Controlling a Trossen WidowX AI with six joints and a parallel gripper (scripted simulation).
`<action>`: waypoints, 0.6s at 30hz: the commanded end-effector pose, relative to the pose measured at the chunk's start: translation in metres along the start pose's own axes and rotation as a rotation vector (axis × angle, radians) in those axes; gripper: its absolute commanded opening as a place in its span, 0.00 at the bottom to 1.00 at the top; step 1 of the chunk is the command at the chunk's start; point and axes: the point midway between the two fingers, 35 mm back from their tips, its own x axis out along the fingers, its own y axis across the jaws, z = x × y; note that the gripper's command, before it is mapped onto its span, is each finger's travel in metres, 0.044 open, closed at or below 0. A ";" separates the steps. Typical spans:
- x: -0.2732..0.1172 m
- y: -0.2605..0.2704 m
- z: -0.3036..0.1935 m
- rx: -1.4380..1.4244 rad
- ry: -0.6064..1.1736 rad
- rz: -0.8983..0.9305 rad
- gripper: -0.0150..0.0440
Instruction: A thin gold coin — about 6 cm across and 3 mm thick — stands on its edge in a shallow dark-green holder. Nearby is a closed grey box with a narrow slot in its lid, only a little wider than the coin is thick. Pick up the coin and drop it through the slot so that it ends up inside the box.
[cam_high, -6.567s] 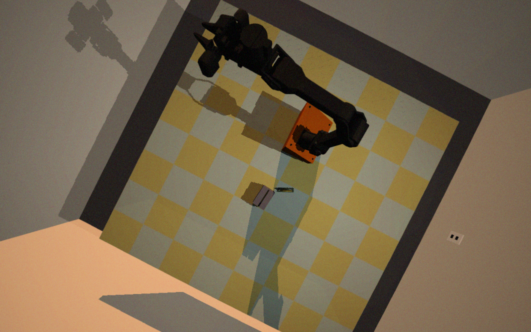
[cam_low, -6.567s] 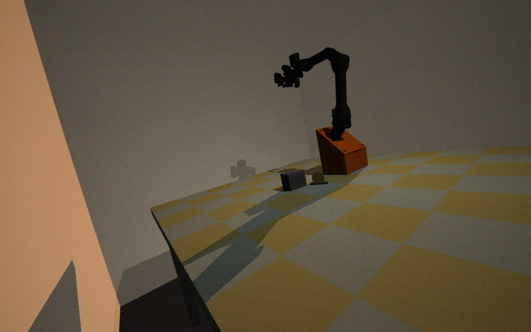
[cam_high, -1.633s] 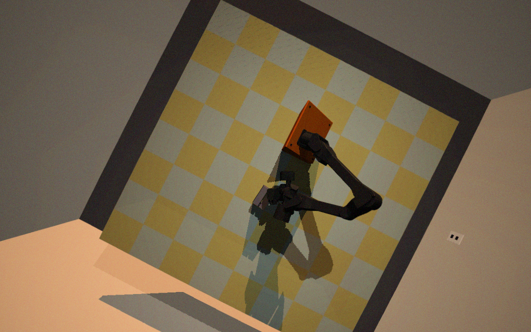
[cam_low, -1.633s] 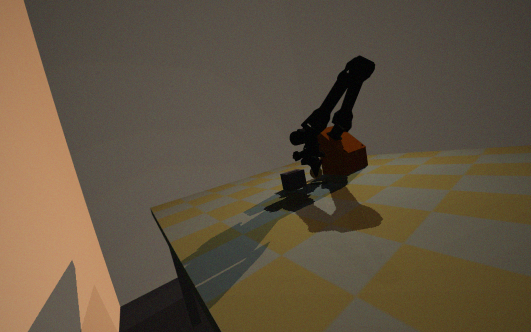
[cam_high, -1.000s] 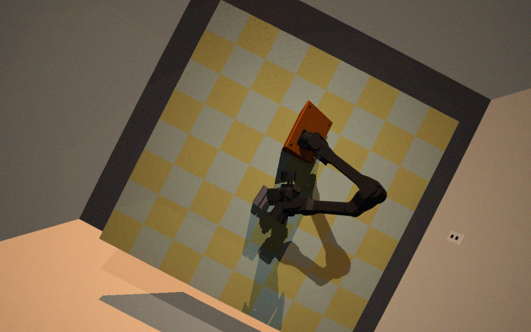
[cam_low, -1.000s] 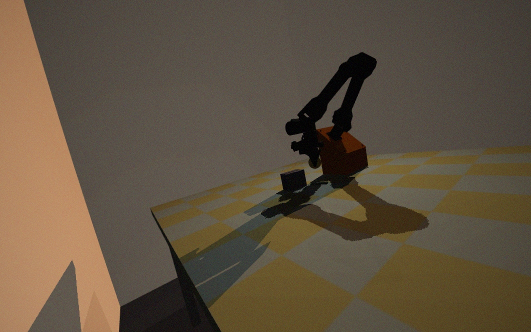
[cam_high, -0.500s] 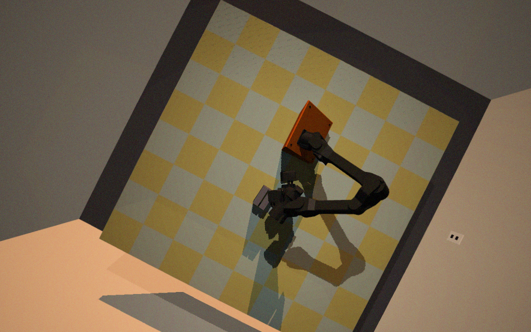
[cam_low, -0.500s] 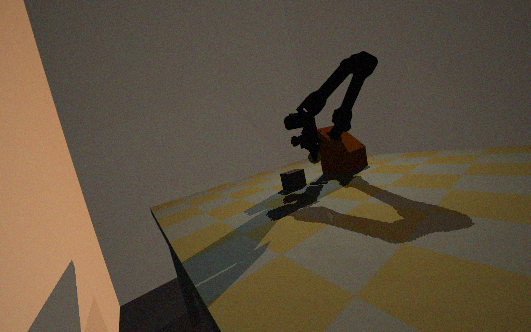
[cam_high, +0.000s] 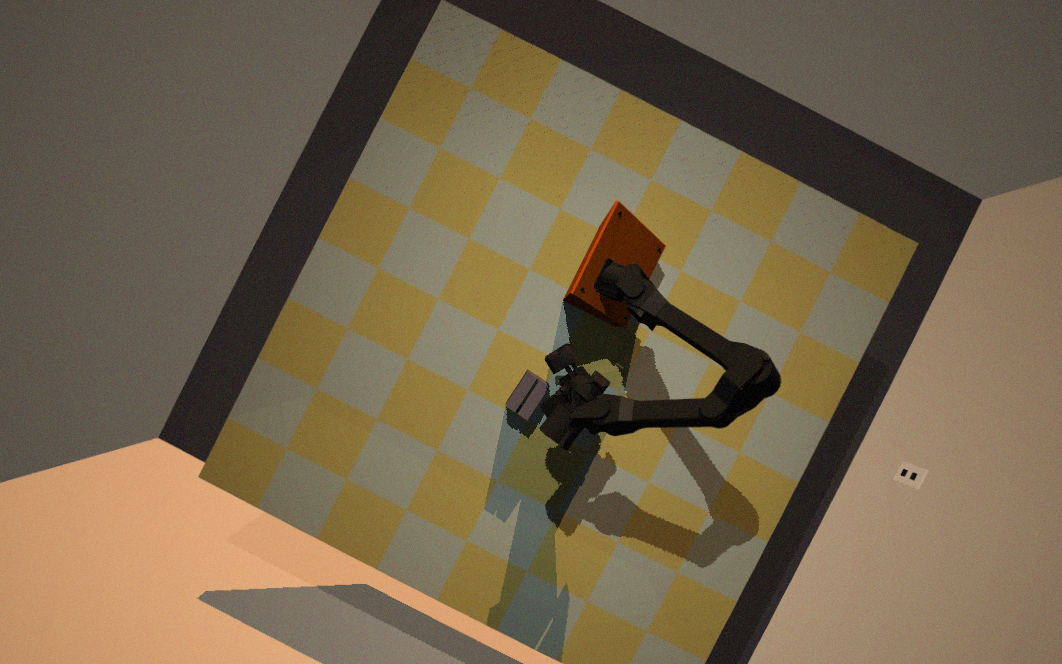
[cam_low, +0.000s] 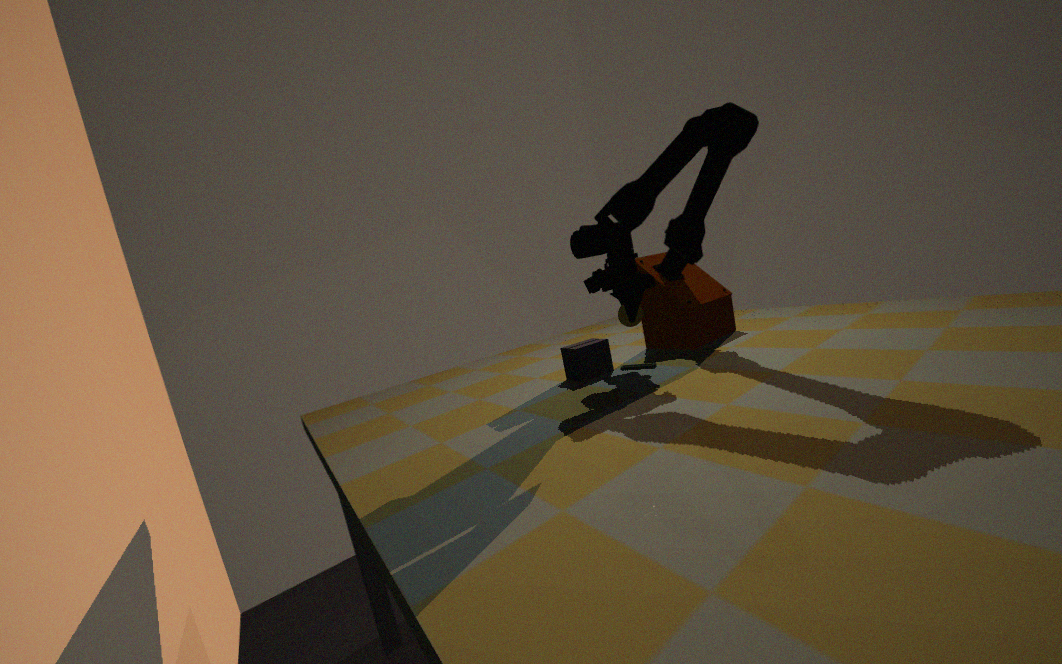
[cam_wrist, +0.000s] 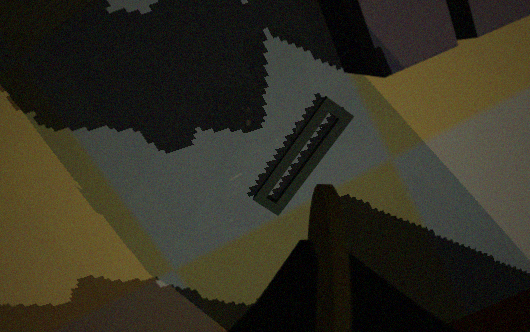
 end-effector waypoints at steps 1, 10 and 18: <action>0.000 0.001 -0.003 -0.148 0.003 0.005 0.25; 0.000 0.002 -0.005 -0.429 0.003 0.006 0.25; 0.000 0.001 -0.003 -0.433 0.002 0.005 0.25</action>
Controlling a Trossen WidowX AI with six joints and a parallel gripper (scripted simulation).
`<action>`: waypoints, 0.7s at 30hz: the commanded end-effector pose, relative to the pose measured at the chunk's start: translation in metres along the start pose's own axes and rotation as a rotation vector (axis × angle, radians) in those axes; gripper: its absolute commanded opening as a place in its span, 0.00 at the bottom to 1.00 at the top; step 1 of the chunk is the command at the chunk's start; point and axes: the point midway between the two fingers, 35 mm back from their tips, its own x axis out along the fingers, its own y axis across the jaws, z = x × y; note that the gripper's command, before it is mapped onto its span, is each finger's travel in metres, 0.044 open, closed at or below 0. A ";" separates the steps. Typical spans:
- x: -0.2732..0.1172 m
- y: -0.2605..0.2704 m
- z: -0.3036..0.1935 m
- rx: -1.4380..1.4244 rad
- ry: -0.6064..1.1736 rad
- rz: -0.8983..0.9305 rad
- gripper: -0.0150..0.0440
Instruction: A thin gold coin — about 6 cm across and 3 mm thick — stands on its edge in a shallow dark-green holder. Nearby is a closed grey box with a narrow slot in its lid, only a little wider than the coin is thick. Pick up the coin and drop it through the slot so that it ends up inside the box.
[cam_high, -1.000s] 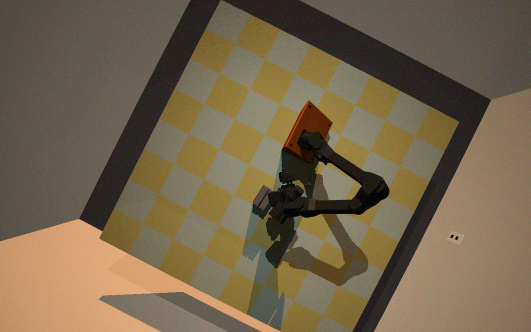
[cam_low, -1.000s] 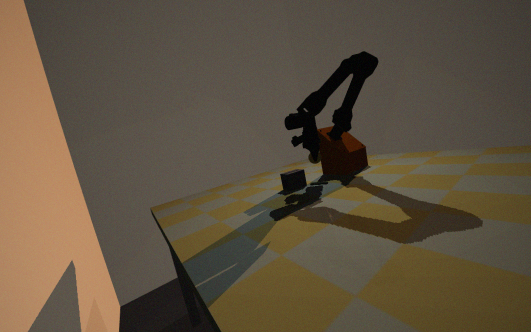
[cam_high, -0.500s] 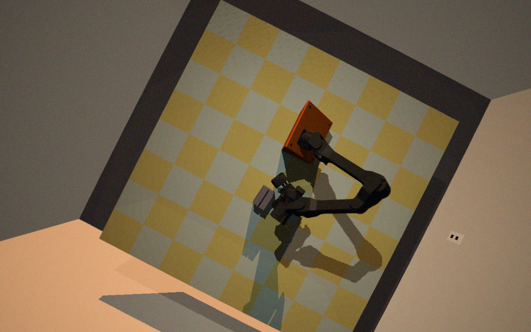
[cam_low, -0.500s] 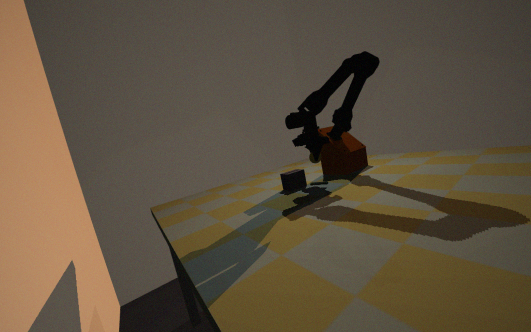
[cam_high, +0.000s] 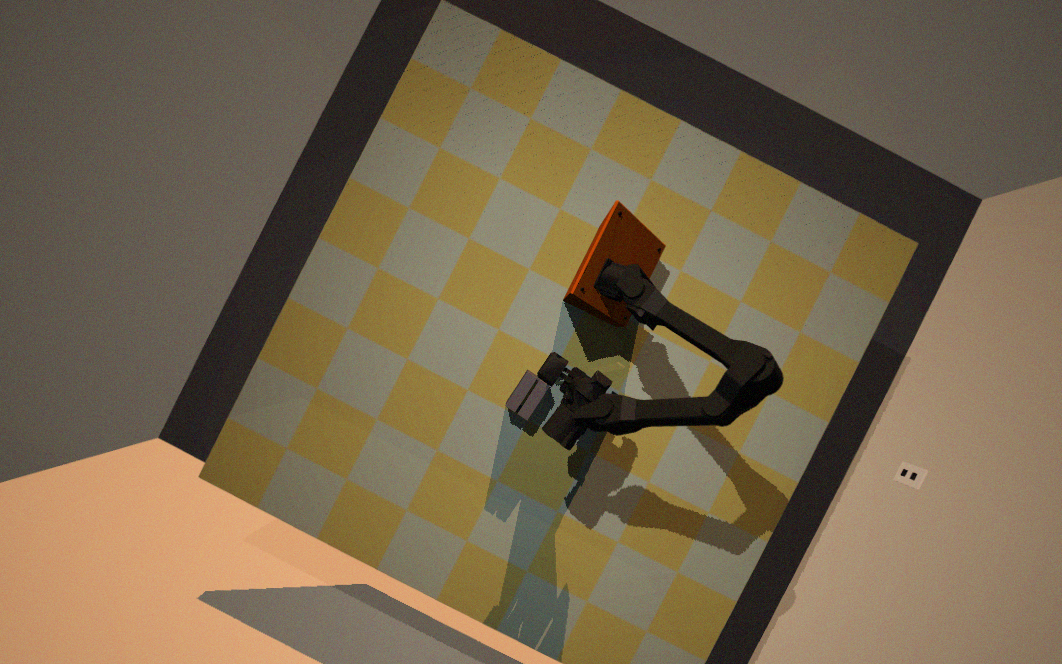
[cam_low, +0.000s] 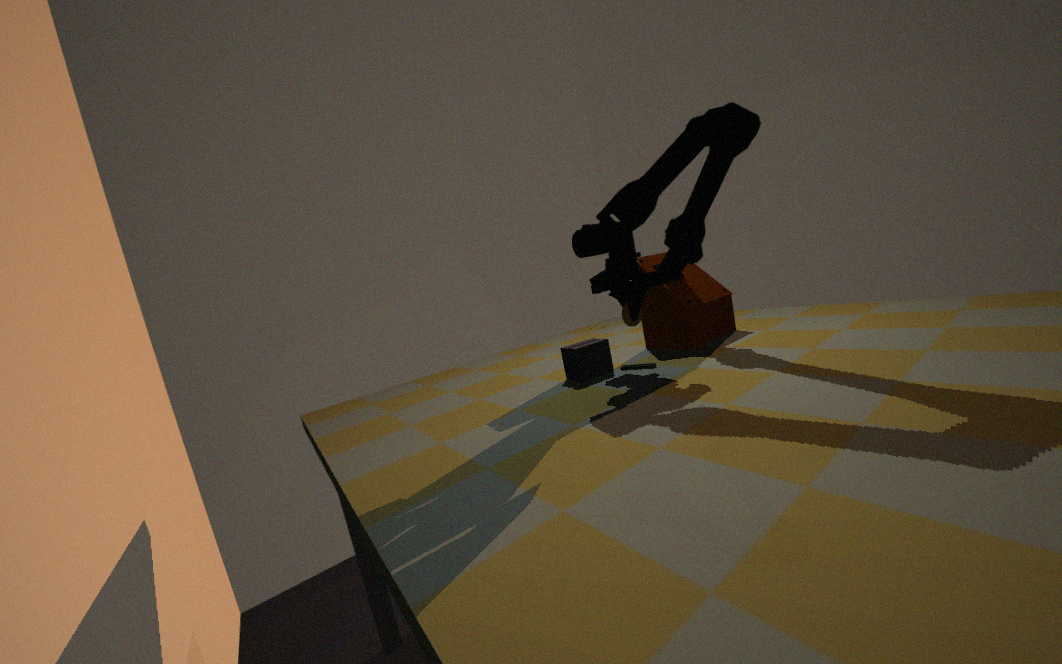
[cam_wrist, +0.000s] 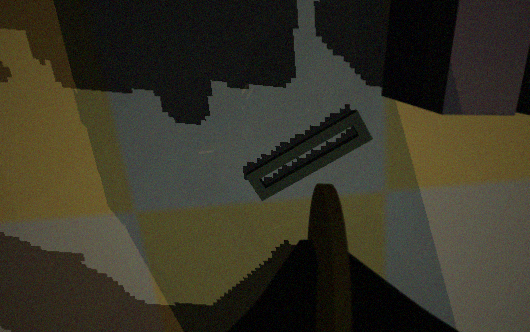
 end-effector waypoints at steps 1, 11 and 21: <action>0.000 -0.001 0.001 -0.008 0.002 0.004 0.25; -0.001 -0.015 0.022 0.006 0.000 -0.004 0.25; -0.002 -0.029 0.042 0.000 -0.001 -0.004 0.25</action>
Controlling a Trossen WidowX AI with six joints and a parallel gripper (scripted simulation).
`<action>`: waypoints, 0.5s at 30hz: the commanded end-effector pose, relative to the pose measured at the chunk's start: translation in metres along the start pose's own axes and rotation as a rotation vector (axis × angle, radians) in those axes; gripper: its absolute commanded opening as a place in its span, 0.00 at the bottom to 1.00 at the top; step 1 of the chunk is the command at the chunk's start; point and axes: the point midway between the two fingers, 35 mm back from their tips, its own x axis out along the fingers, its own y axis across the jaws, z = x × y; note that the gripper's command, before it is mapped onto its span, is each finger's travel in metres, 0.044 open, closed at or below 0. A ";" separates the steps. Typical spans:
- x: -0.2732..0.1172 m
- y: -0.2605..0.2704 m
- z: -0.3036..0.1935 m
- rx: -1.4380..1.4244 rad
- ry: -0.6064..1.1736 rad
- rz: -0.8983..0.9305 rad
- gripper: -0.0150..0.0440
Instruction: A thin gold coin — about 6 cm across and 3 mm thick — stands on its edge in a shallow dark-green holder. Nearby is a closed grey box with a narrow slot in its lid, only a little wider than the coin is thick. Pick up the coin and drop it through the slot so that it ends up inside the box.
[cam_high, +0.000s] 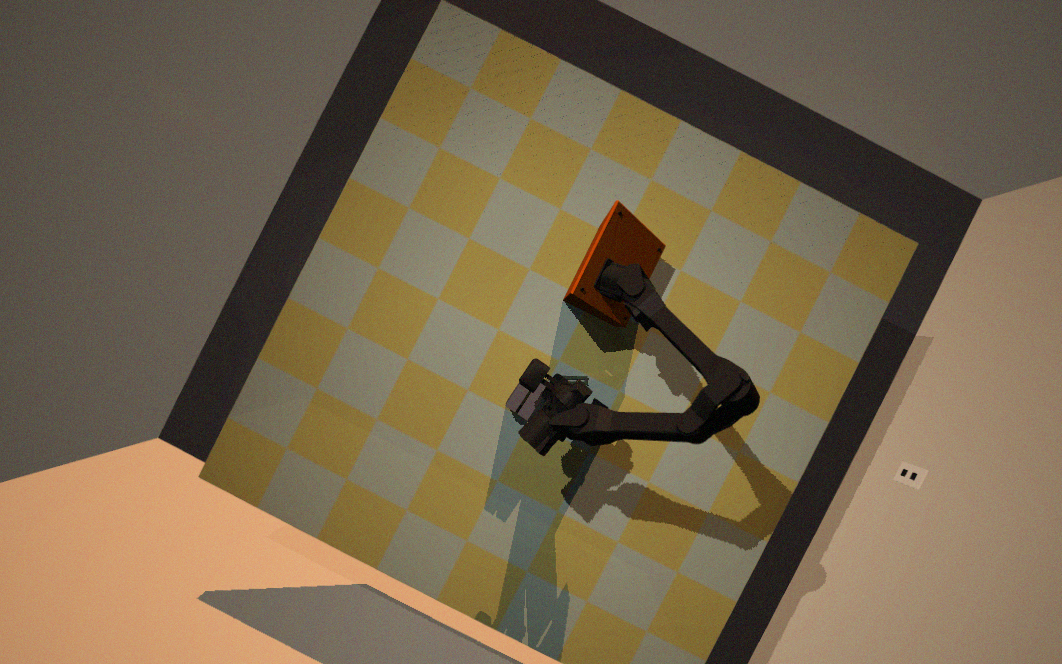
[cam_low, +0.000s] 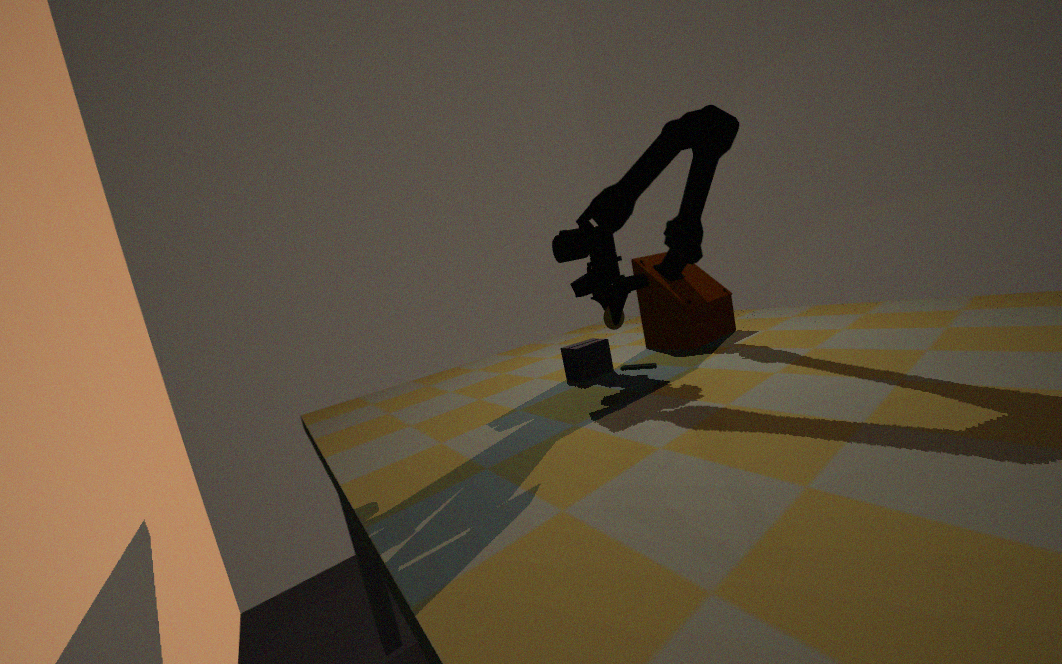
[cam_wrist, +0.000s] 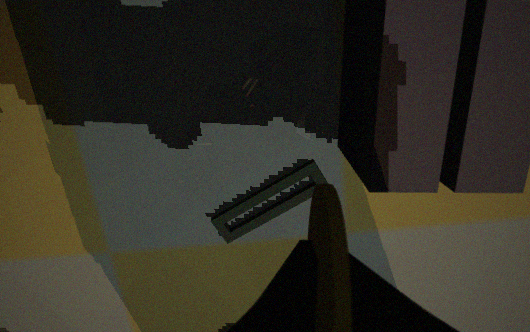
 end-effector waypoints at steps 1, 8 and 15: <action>-0.002 -0.007 0.012 -0.009 -0.007 -0.005 0.25; -0.002 -0.019 0.025 -0.015 -0.007 -0.005 0.25; -0.002 -0.032 0.038 -0.021 -0.008 -0.004 0.25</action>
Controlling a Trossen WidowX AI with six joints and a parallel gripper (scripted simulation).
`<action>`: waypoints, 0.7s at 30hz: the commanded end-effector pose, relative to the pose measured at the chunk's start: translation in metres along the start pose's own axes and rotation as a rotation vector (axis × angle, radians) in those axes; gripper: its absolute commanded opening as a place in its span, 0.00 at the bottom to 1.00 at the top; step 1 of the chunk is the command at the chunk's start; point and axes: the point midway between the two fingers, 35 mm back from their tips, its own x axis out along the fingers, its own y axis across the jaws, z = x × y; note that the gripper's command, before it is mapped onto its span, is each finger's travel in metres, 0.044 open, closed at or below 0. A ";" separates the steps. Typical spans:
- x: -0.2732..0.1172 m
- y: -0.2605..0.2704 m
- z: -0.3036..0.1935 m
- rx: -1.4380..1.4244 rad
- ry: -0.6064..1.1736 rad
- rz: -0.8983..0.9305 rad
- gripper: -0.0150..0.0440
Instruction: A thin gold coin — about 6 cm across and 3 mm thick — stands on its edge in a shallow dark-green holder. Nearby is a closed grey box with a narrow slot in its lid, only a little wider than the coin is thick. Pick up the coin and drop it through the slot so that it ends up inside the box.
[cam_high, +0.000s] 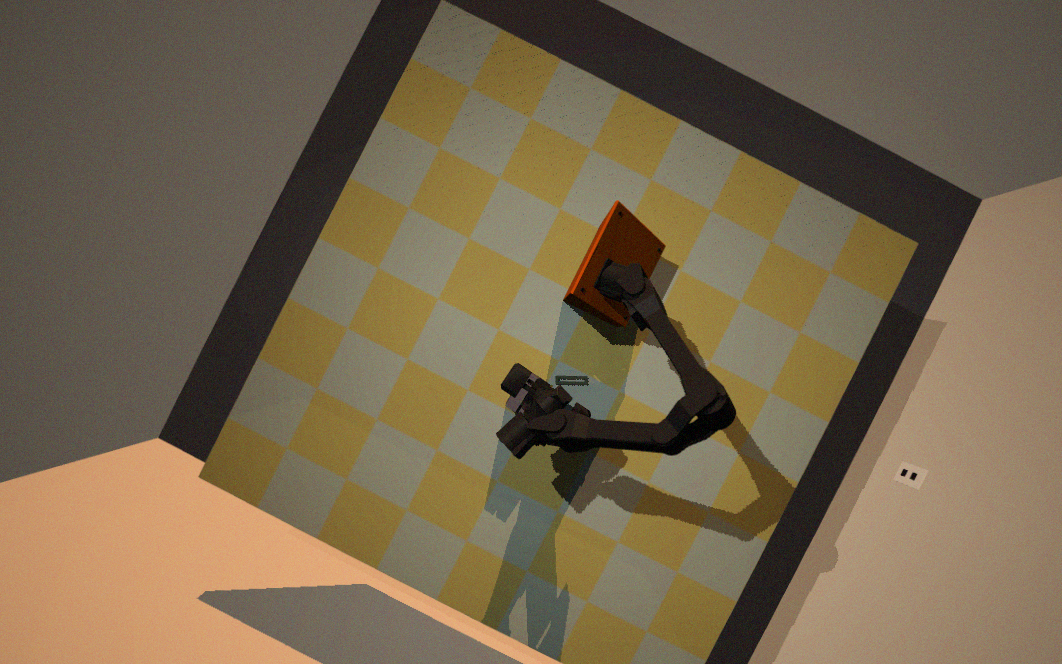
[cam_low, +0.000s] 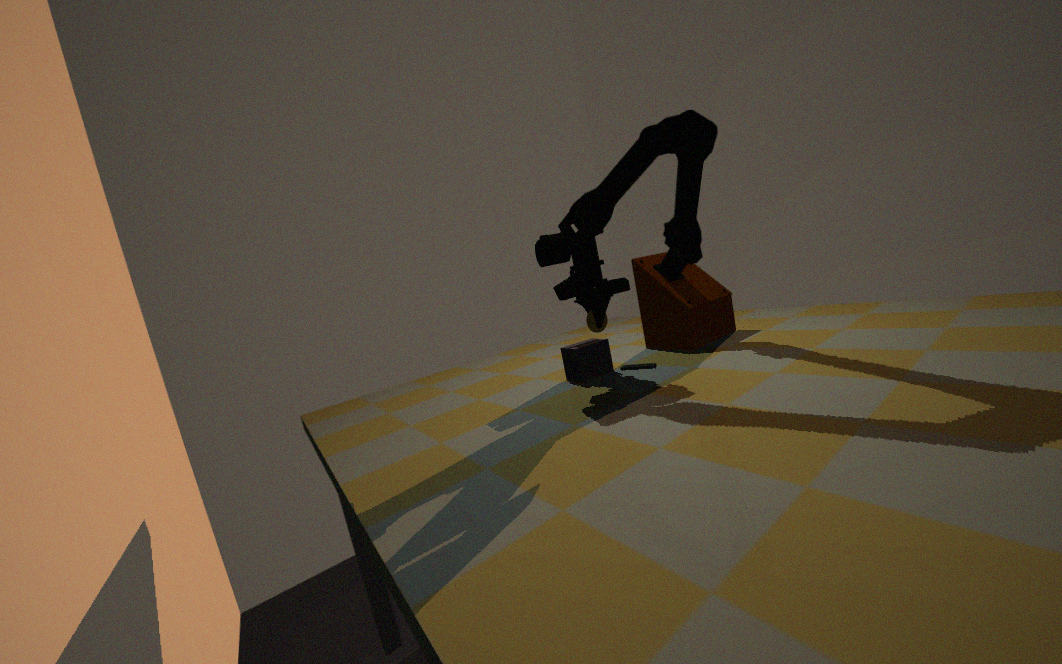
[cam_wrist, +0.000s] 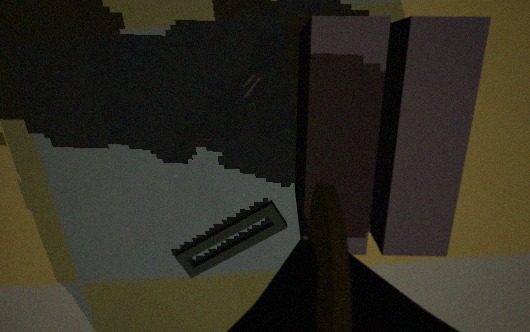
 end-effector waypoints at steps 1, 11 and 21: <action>-0.002 -0.009 0.011 -0.010 -0.007 -0.005 0.25; 0.000 -0.028 0.026 -0.013 -0.007 -0.002 0.25; 0.001 -0.024 0.021 -0.005 -0.001 0.003 0.25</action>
